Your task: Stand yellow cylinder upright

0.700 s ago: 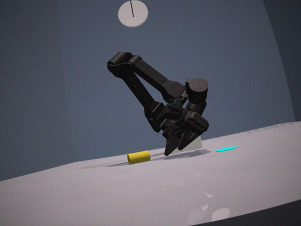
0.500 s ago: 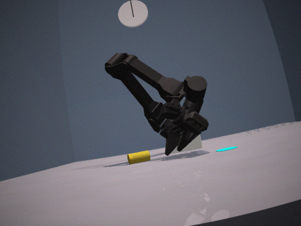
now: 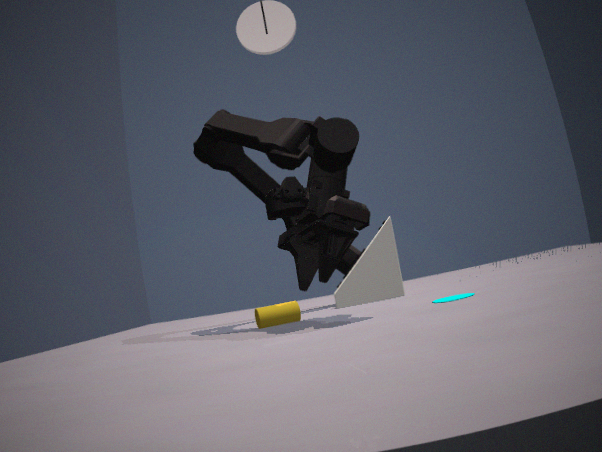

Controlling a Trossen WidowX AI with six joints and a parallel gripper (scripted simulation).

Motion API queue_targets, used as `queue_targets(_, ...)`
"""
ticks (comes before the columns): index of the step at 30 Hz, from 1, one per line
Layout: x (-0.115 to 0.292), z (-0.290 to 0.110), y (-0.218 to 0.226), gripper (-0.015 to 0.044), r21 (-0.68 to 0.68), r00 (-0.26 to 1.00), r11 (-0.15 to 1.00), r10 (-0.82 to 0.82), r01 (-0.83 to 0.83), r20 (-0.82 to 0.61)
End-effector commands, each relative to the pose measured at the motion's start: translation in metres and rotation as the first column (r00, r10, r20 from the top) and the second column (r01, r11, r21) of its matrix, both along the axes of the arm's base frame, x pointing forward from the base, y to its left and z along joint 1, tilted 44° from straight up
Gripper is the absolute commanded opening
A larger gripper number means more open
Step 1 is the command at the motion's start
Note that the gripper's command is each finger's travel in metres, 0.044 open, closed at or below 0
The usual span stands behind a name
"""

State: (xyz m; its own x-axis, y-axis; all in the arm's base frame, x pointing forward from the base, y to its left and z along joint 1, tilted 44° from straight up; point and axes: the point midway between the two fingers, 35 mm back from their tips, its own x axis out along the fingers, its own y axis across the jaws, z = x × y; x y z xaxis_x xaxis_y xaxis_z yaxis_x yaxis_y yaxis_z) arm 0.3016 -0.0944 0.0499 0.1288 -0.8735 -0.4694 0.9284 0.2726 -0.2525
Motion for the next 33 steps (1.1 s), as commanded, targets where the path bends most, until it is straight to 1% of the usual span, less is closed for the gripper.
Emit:
queue_targets(1, -0.024, 0.061, -0.005, 0.0309, 0.173, 0.991, 0.976, -0.129, 0.133, -0.034)
queue_targets(11, -0.074, 0.12, -0.005, 0.0309, 0.302, 0.961, 0.912, -0.255, 0.277, -0.11)
queue_targets(18, -0.076, 0.122, -0.004, 0.0309, 0.305, 0.959, 0.91, -0.259, 0.281, -0.113)
queue_targets(20, -0.076, 0.116, -0.009, 0.0309, 0.311, 0.96, 0.908, -0.258, 0.28, -0.112)
queue_targets(24, -0.077, 0.081, -0.041, 0.0309, 0.321, 0.961, 0.906, -0.255, 0.277, -0.109)
queue_targets(28, -0.088, 0.048, -0.074, 0.0309, 0.307, 0.96, 0.91, -0.258, 0.279, -0.109)
queue_targets(33, -0.091, 0.043, -0.079, 0.0309, 0.301, 0.959, 0.911, -0.259, 0.281, -0.111)
